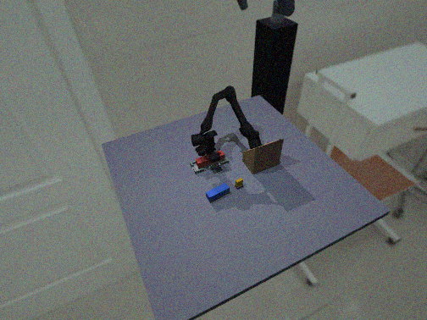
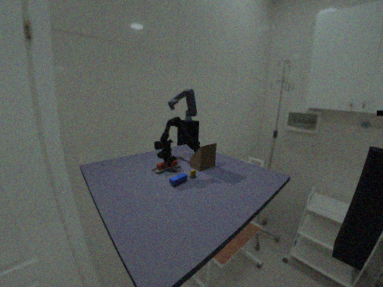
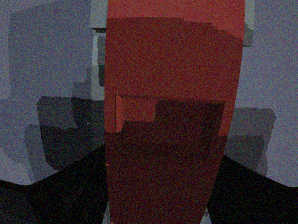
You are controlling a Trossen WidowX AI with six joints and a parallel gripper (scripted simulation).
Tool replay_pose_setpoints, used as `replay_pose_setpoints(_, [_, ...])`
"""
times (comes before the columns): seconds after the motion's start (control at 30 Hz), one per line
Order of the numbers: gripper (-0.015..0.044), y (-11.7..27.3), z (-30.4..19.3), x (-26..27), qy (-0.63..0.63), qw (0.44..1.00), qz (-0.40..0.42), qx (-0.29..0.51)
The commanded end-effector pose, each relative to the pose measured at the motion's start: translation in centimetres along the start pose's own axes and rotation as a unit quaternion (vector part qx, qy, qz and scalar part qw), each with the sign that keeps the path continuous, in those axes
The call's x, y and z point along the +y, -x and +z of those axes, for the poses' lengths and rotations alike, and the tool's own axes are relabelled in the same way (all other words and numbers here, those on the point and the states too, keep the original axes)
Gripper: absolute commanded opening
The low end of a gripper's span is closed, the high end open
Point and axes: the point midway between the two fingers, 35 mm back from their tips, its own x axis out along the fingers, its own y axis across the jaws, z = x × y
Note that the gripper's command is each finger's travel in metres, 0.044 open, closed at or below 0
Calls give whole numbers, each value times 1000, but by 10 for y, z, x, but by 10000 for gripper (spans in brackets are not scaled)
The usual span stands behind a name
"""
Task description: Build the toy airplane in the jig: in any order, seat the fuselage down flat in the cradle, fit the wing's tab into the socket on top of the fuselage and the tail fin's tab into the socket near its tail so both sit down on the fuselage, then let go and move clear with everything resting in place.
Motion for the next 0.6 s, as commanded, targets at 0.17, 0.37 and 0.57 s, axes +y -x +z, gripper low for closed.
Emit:
replay_pose_setpoints(0.17, [269,0,0,0,-1,1000,0,0])
replay_pose_setpoints(0.37, [426,0,0,0,-1,1000,0,0])
replay_pose_setpoints(0.57, [440,0,0,0,-1,1000,0,0])
